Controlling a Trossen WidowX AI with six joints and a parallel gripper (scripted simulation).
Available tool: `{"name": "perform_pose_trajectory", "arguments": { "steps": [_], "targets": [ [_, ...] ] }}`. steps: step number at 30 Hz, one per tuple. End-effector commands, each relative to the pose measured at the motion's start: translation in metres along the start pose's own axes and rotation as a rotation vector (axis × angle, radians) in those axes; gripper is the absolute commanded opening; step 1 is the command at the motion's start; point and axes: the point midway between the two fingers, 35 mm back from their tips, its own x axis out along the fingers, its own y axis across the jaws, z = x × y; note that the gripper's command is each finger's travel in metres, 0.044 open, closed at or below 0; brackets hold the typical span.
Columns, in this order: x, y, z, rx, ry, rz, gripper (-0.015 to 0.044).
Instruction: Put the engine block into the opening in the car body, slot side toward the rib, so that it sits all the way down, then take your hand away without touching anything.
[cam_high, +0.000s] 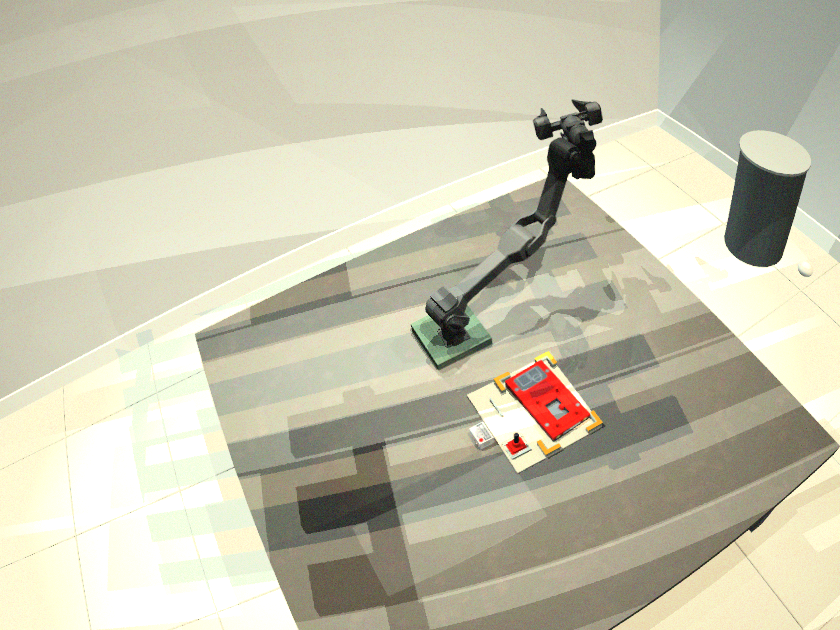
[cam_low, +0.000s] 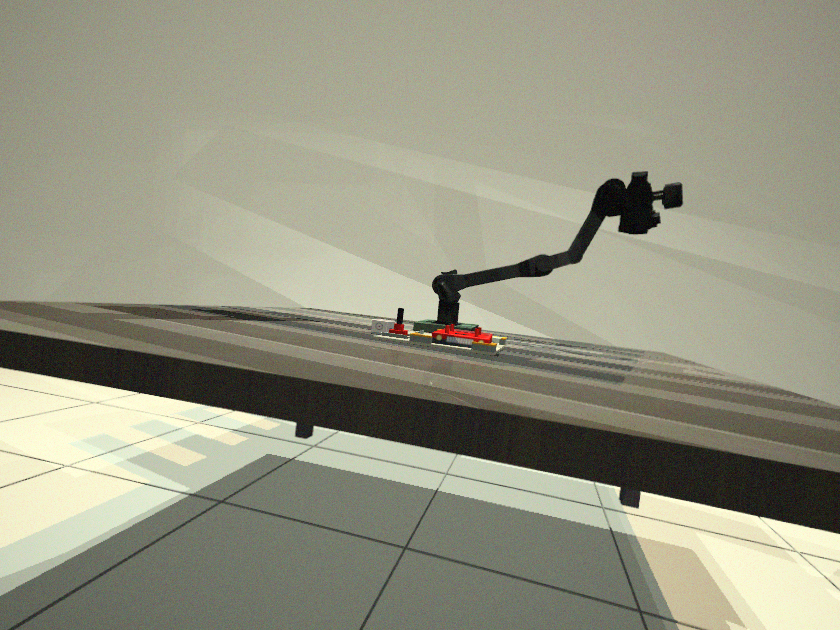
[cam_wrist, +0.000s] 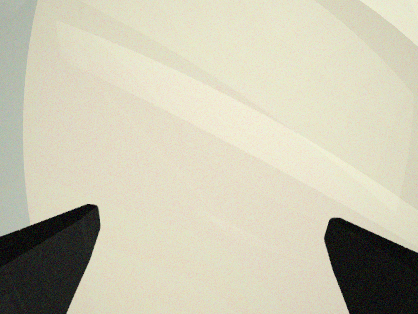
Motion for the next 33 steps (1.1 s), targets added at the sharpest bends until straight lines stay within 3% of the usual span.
{"name": "perform_pose_trajectory", "arguments": {
  "steps": [1,13,33],
  "targets": [
    [0.005,-0.014,-0.036,-0.083,0.049,0.016,0.0440],
    [0.019,-0.061,-0.119,-0.350,0.224,0.044,0.0440],
    [-0.010,-0.128,-0.215,-0.599,0.449,0.119,0.0440]
  ]
}}
